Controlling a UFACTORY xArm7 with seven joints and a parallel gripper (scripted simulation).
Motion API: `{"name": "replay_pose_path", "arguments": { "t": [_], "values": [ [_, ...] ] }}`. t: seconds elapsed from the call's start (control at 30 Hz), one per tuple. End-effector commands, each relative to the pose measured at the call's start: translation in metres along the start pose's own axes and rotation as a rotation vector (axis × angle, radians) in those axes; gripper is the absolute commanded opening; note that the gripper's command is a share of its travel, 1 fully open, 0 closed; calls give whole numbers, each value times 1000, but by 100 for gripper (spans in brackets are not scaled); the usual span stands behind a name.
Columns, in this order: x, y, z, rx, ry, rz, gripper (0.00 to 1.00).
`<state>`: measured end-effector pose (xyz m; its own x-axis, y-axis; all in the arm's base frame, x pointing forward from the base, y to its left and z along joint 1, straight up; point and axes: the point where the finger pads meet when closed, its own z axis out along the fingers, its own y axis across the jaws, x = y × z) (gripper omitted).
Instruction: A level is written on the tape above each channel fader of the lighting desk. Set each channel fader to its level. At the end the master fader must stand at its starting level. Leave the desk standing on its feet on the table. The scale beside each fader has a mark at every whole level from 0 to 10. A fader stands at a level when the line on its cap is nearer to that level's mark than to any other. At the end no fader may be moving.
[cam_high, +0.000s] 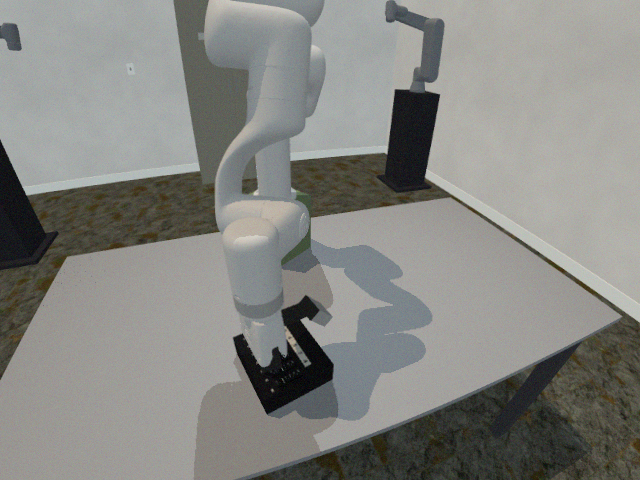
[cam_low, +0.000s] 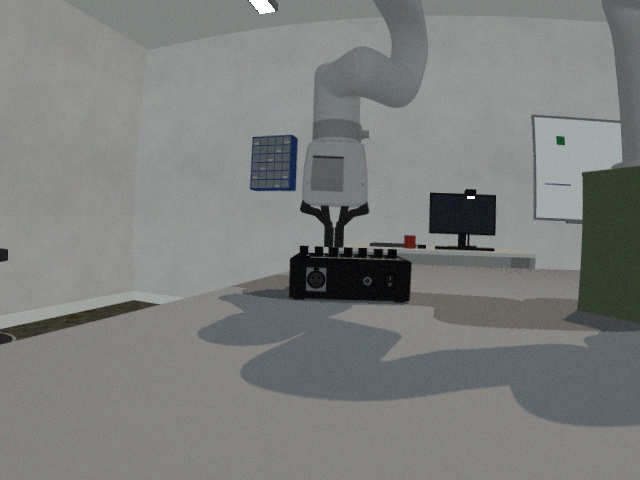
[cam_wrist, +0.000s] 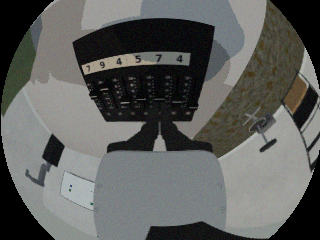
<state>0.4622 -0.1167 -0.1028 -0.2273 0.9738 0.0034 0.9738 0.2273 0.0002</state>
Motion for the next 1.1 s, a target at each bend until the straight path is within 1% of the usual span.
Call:
{"name": "replay_pose_path", "arguments": {
  "t": [0.0, 1.07],
  "values": [
    [0, 2, -1, -4, -2, 1, 0],
    [8, 2, -1, -4, -2, 1, 0]
  ]
}}
